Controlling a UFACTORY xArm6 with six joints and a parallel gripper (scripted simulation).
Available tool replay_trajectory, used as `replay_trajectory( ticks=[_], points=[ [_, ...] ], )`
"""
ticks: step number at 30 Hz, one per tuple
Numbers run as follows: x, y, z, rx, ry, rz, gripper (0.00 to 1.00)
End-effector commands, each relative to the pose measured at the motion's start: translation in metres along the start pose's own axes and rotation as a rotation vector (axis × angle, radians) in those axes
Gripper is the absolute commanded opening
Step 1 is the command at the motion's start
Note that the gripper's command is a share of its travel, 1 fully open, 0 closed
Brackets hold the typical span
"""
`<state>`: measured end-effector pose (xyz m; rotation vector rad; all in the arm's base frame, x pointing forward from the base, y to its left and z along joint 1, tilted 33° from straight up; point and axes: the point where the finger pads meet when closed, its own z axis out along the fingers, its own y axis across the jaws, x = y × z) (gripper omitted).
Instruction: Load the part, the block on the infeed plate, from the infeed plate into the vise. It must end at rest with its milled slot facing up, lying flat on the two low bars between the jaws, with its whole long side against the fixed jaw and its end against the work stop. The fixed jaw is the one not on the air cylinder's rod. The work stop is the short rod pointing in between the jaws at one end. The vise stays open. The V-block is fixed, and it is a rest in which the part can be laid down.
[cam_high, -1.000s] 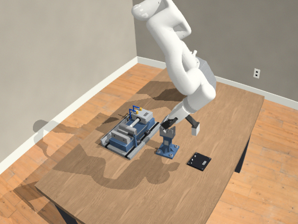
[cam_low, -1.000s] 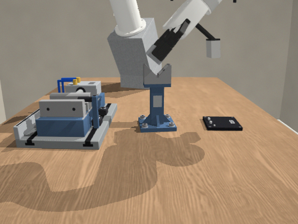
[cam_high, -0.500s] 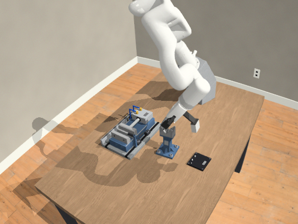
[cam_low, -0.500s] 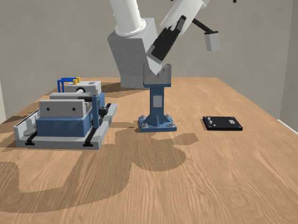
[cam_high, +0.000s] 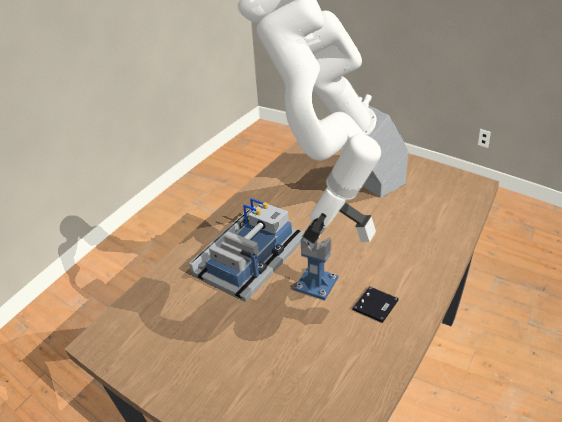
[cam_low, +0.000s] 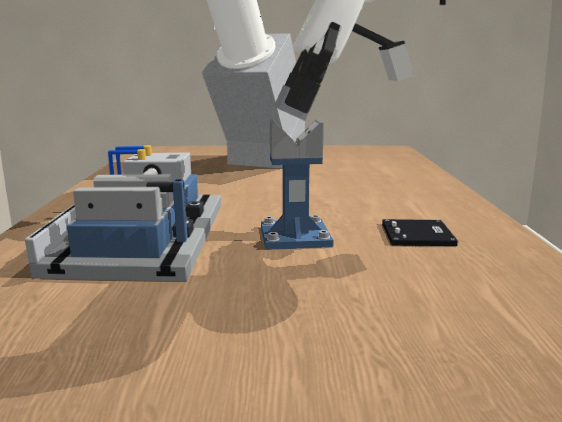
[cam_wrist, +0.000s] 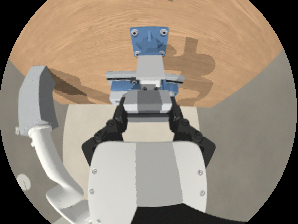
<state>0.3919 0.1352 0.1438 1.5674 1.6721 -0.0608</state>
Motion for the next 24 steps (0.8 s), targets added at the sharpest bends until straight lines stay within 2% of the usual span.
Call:
replay_trajectory(
  ticks=[1,10,12,24],
  points=[
    [-0.0007,0.0011,-0.0004,-0.001,0.073,0.001,0.00],
    [-0.0019,0.0011,-0.0003,-0.001,0.177,0.001,0.00],
    [-0.0019,0.0011,-0.0003,-0.001,0.177,0.001,0.00],
    [-0.0032,0.0010,0.0000,-0.001,0.294,0.001,0.00]
  ],
)
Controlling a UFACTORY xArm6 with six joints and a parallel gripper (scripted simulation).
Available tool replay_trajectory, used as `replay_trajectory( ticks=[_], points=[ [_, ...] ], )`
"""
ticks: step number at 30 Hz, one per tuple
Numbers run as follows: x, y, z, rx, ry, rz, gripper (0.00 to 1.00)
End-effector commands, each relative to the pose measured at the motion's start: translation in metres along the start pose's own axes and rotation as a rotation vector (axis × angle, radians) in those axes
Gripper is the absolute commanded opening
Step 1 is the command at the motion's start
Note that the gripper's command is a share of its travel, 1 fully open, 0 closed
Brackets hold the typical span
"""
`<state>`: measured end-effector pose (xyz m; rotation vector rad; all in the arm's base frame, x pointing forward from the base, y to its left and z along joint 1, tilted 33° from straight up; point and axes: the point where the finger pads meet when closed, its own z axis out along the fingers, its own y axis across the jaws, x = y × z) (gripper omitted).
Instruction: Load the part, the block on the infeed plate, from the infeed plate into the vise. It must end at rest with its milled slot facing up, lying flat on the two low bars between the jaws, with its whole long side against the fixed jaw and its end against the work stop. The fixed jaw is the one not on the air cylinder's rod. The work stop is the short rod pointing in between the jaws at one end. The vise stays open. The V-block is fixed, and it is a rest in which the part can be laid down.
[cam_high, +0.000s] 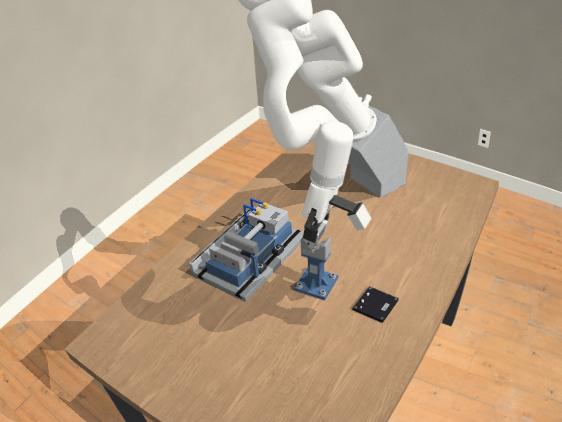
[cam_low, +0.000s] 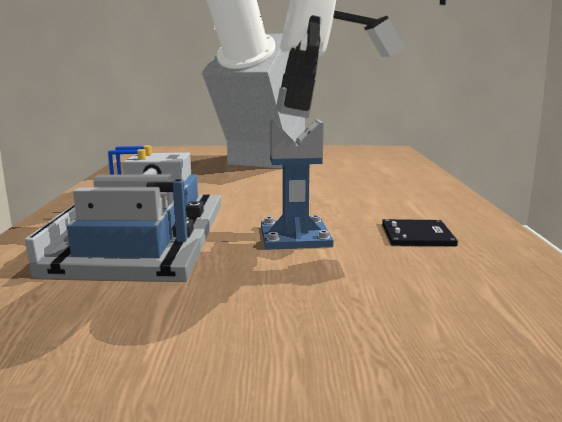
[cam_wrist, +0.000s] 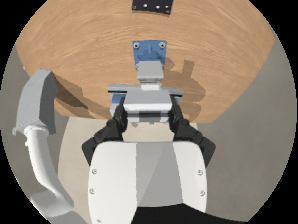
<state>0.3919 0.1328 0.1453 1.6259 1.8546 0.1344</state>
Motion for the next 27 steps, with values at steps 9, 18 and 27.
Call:
replay_trajectory(
  ticks=[9,18,27],
  points=[
    [-0.0009,0.0008,-0.0003,0.001,0.107,-0.001,0.00],
    [-0.0014,0.0008,-0.0003,0.001,0.156,-0.001,0.00],
    [-0.0017,0.0008,-0.0002,0.001,0.178,-0.001,0.00]
  ],
)
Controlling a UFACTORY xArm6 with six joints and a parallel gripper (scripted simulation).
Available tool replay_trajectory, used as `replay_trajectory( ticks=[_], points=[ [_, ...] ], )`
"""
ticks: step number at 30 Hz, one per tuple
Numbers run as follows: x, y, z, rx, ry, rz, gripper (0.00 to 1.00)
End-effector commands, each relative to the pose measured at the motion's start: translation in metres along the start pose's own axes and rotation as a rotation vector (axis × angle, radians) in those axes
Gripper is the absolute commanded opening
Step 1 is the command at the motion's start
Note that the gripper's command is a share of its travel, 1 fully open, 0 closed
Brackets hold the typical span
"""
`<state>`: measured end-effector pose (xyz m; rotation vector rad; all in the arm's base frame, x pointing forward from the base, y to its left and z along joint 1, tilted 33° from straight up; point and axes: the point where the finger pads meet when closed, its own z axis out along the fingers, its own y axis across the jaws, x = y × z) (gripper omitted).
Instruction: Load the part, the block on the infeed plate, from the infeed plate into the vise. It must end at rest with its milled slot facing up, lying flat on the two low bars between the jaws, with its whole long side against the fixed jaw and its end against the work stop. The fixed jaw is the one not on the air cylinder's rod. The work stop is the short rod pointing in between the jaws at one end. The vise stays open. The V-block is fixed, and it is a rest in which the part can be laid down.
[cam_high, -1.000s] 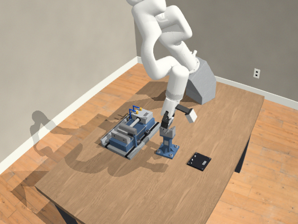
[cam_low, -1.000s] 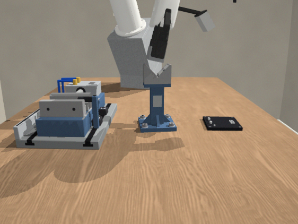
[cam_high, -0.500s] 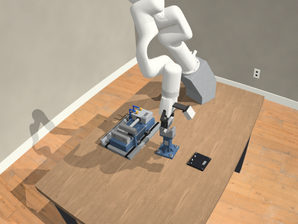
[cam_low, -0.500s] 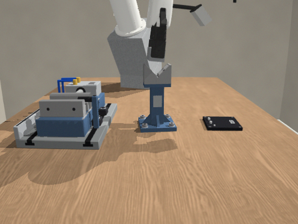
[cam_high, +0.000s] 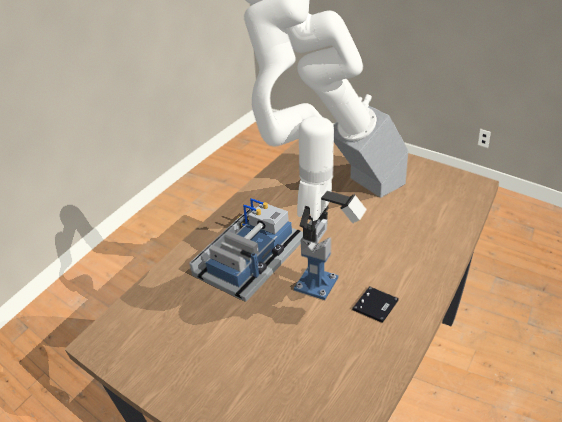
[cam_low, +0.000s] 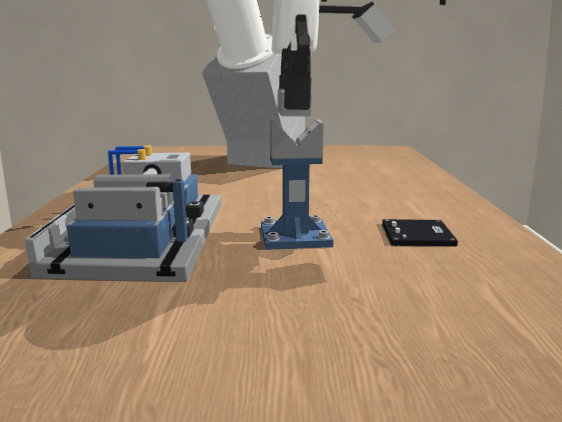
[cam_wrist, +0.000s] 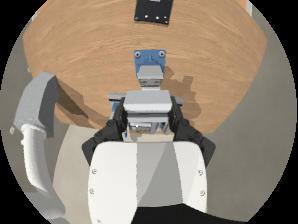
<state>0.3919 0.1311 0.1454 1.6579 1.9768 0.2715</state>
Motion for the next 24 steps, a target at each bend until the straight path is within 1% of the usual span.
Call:
replay_trajectory(
  ticks=[1,24],
  points=[
    [0.0000,0.0011,-0.0007,-0.001,0.018,0.000,0.00],
    [-0.0002,0.0013,-0.0008,-0.002,0.029,0.000,0.00]
  ],
)
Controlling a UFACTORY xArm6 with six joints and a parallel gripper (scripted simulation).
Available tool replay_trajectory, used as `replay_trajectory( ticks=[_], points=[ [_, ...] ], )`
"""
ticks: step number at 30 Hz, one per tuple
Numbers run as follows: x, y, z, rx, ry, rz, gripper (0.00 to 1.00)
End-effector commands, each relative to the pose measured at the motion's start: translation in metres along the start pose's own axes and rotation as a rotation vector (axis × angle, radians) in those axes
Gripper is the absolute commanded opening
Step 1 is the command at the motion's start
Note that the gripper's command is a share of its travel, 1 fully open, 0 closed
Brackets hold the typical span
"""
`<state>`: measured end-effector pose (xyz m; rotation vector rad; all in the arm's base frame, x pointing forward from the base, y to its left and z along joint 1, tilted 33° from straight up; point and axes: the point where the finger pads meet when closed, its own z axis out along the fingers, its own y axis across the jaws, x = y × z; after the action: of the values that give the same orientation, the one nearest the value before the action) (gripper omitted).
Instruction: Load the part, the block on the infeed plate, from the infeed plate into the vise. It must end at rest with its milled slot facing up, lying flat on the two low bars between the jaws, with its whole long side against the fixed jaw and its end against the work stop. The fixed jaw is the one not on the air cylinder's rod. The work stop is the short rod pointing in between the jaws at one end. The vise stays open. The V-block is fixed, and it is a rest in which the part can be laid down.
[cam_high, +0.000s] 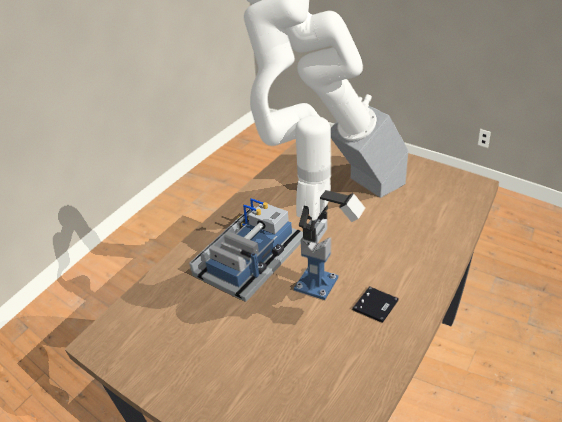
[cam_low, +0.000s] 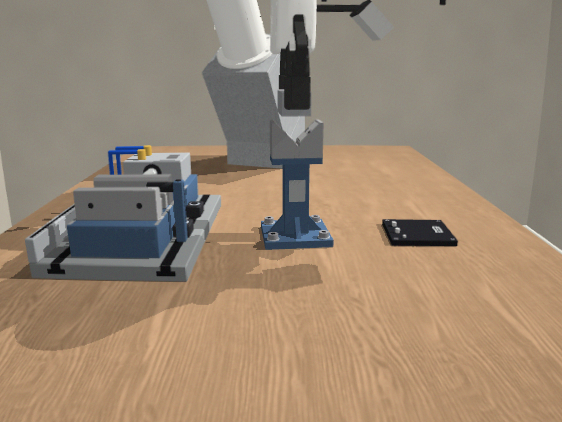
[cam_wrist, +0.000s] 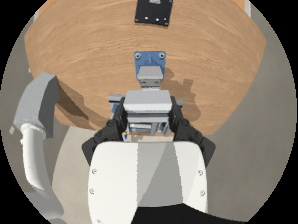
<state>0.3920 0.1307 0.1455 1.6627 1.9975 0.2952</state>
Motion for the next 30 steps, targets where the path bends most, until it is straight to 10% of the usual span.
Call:
replay_trajectory(
  ticks=[1,30],
  points=[
    [0.000,0.001,-0.001,-0.003,0.001,0.001,0.00],
    [0.000,0.001,-0.014,-0.003,0.001,0.001,0.00]
  ],
)
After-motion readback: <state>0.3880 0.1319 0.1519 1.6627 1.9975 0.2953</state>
